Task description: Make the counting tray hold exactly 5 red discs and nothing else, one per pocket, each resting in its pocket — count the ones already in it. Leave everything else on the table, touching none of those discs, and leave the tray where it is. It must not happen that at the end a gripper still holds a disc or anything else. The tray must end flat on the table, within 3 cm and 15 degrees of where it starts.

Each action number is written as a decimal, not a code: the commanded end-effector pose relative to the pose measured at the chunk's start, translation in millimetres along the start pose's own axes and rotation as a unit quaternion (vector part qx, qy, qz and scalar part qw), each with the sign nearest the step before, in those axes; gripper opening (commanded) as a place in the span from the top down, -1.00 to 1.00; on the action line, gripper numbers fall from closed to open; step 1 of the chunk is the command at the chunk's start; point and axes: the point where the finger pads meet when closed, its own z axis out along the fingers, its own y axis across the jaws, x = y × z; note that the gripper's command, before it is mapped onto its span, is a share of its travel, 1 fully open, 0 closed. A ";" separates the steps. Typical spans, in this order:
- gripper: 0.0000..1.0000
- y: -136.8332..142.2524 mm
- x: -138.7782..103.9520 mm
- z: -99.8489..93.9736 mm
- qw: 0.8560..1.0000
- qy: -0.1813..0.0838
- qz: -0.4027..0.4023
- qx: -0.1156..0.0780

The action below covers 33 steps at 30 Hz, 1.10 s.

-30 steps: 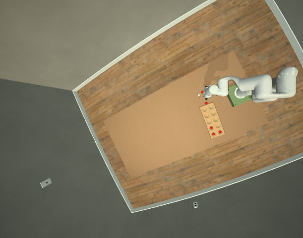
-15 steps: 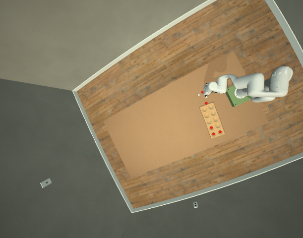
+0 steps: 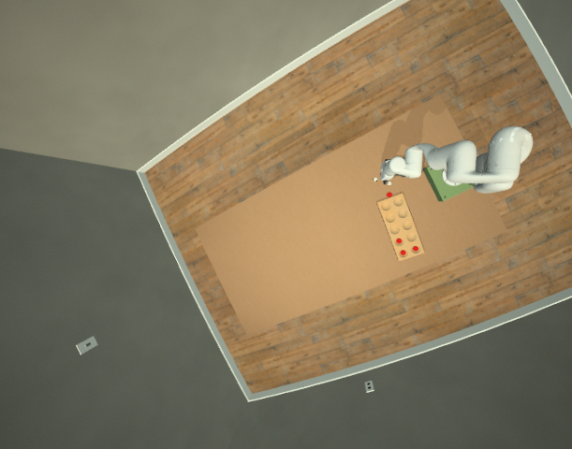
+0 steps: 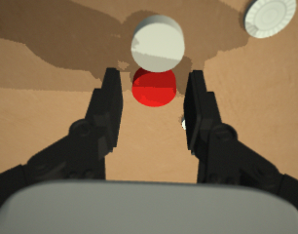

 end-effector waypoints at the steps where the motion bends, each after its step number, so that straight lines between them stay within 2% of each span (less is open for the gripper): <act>1: 0.07 0.0 -0.7 -0.1 1.000 -0.001 0.000 0.000; 3: 0.07 0.0 -0.7 -0.1 1.000 -0.001 0.000 0.000; 4: 1.00 0.0 -0.7 -0.1 1.000 -0.001 0.000 0.000; 33: 1.00 0.0 -0.7 -0.1 1.000 -0.001 0.000 0.000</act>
